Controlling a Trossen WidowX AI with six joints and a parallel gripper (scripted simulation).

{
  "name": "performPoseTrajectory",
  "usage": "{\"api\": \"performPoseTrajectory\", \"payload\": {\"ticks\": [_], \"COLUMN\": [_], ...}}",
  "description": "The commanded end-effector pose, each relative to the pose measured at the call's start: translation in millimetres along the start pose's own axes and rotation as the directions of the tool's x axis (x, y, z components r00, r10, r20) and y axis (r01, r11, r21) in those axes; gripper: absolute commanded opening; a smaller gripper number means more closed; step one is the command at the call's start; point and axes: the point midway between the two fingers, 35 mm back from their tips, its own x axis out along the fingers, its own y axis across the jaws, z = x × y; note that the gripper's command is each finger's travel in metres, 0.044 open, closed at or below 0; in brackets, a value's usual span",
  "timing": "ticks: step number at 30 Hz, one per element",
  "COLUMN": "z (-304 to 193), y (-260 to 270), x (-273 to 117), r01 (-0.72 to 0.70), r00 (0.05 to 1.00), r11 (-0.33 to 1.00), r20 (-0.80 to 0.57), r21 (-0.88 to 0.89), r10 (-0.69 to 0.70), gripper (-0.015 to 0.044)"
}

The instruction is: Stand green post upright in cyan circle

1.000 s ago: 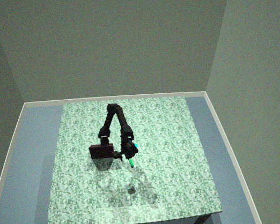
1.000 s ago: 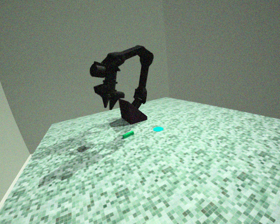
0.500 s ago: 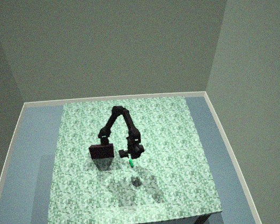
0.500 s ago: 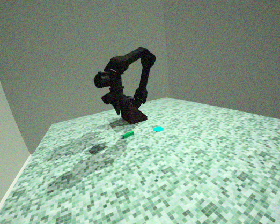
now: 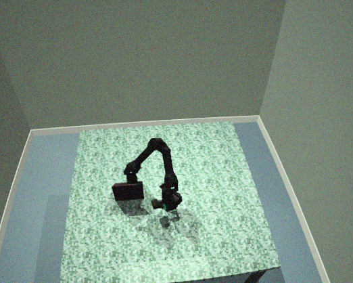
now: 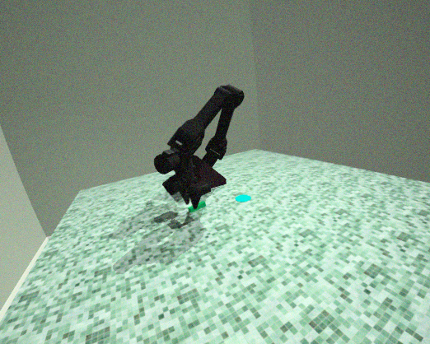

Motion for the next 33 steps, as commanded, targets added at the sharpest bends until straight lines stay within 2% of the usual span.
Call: {"api": "performPoseTrajectory", "payload": {"ticks": [1, 2, 10, 16, 33], "z": [-2.4, -2.4, -2.4, -2.1, 3.4], "y": [-1.3, -1.3, -1.3, -1.0, 2.5], "x": [12.1, 12.1, 12.1, 10.2, -40.7], "r01": [-0.005, -0.005, -0.005, -0.005, -0.004], "r00": [1.000, 1.000, 1.000, 1.000, 1.000], "r11": [1.000, 1.000, 1.000, 1.000, 1.000], "r20": [-0.001, -0.001, -0.001, -0.001, 0.005], "r21": [0.006, 0.006, 0.006, 0.006, 0.007], "r10": [0.005, 0.005, 0.005, 0.005, 0.004], "gripper": [0.0233, 0.0233, 0.0023, 0.0023, 0.0023]}}
